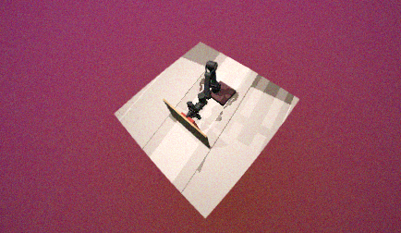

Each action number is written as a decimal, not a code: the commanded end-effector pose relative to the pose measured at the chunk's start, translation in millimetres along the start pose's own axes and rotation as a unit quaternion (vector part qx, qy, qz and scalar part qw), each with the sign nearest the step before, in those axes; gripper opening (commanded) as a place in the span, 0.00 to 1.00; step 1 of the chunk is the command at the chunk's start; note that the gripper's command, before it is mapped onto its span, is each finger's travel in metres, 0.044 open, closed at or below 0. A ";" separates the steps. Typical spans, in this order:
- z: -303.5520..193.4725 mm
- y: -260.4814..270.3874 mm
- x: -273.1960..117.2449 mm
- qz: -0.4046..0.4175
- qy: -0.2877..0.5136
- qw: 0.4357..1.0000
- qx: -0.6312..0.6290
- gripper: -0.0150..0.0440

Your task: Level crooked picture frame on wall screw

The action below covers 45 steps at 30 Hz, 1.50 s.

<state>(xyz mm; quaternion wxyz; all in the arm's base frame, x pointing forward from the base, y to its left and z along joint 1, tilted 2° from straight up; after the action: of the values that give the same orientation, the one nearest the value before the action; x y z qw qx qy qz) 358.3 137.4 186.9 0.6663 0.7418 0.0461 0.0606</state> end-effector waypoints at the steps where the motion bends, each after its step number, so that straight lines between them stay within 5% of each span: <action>1: -0.8 4.0 0.2 0.005 0.002 1.000 0.002 0.25; 45: -1.8 5.1 0.2 0.005 0.002 1.000 0.002 0.25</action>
<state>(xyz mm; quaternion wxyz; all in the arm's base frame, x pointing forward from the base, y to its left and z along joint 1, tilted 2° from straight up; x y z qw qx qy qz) 358.0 138.0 189.0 0.6658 0.7420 0.0464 0.0624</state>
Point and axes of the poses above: the point midway between the two fingers, 35 mm back from their tips, its own x axis out along the fingers, its own y axis across the jaws, z = x × y, the point moved 1 cm from there along -x, back along the fingers, and after that the axes turned 12 degrees about -x, right-handed, at the moved point
